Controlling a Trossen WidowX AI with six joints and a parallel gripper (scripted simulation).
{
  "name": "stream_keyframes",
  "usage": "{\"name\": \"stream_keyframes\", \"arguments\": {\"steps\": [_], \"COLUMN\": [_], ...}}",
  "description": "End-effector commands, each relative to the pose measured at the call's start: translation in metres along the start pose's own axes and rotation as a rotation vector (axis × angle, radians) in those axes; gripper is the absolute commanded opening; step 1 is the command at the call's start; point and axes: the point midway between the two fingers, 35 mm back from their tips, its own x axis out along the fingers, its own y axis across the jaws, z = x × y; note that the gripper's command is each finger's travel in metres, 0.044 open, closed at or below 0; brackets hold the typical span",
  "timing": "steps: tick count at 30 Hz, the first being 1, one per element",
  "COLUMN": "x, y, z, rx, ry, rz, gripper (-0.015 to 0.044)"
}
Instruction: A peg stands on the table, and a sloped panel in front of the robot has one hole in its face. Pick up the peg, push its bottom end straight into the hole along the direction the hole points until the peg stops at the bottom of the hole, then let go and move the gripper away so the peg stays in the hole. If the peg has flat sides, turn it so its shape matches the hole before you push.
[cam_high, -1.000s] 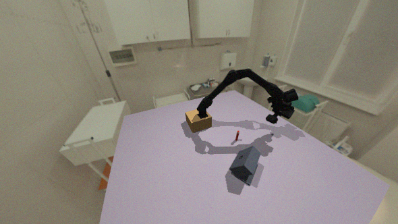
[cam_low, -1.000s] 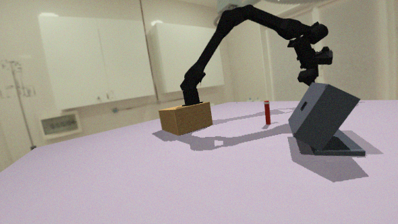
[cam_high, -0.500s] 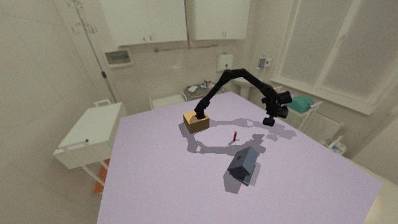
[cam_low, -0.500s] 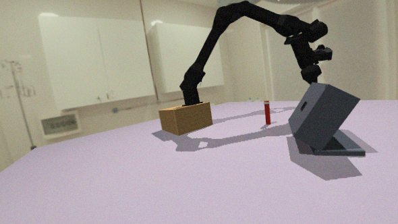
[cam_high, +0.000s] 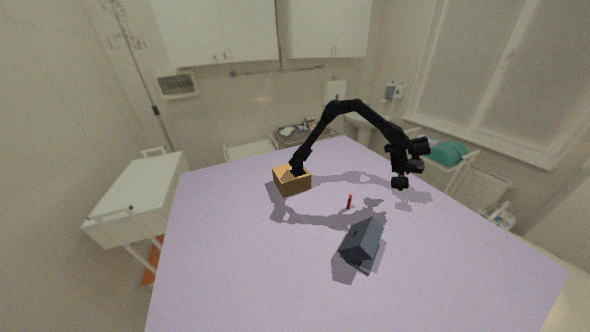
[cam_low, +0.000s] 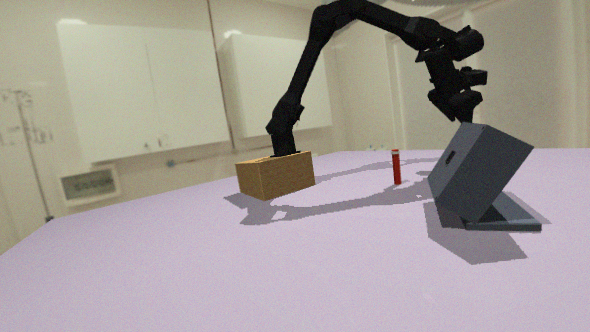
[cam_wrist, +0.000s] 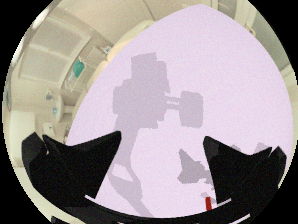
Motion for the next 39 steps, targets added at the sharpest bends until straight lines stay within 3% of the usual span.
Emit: {"name": "stream_keyframes", "arguments": {"steps": [1, 39], "x": [-0.005, -0.045], "y": [-0.010, -0.073], "z": [-0.010, -0.082], "rx": [-0.102, -0.894], "ry": [0.021, 0.217], "rz": [-0.024, -0.077], "gripper": [0.0440, 0.0440]}}
